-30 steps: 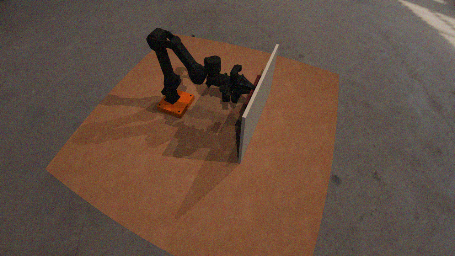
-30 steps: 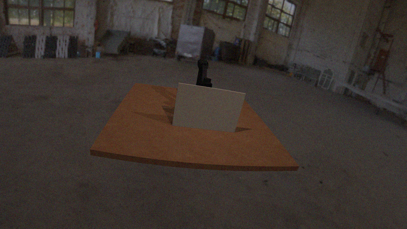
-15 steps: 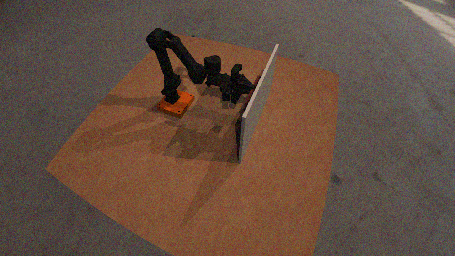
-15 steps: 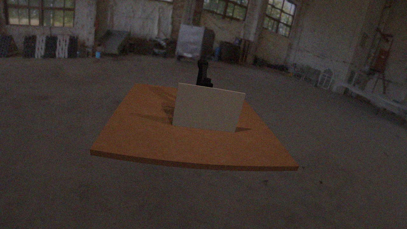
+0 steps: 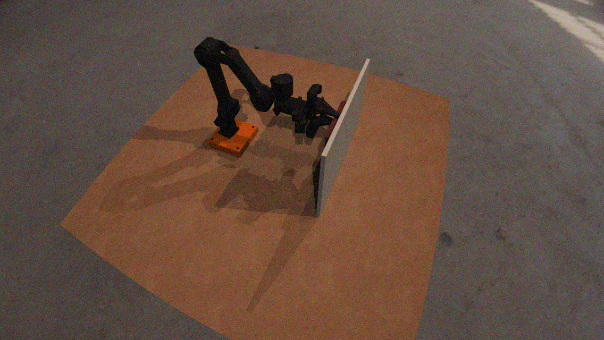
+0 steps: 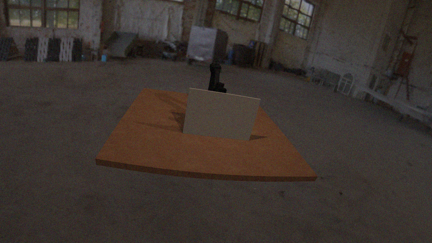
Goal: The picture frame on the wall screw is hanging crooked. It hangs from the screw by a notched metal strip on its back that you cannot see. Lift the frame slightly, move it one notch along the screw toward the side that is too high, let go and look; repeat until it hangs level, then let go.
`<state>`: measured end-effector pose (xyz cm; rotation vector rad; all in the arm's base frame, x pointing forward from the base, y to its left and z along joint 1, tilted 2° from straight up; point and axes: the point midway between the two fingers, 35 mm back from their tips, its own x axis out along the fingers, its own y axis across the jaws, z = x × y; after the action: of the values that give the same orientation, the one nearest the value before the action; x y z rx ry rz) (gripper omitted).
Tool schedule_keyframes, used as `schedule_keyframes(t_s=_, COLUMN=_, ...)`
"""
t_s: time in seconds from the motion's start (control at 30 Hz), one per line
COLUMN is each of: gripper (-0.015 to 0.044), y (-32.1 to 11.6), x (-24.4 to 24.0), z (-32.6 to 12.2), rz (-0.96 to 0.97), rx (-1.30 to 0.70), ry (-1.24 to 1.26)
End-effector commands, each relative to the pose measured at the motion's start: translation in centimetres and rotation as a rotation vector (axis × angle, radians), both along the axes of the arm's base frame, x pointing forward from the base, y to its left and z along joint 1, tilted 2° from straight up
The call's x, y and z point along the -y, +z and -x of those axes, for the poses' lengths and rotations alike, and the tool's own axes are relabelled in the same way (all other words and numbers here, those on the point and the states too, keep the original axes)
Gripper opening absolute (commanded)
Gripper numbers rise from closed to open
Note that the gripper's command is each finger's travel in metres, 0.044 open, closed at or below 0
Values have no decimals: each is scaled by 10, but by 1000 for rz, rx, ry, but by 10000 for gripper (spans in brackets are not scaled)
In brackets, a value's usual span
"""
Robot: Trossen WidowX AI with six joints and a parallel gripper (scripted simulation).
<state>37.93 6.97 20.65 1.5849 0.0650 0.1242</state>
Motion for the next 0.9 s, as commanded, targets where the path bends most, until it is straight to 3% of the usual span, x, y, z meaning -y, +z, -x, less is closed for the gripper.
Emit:
schedule_keyframes(t_s=0.0, gripper=236, y=0, x=0, z=0, rz=-4, rx=0, ry=0)
schedule_keyframes(t_s=0.03, gripper=260, y=0, x=0, z=0, rz=-4, rx=0, ry=0)
schedule_keyframes(t_s=0.2, gripper=260, y=1, x=0, z=6, rz=-19, rx=-2, ry=1)
schedule_keyframes(t_s=0.57, gripper=260, y=-11, x=10, z=94, rz=-283, rx=-30, ry=11)
schedule_keyframes(t_s=0.87, gripper=260, y=4, x=9, z=105, rz=-271, rx=-27, ry=14)
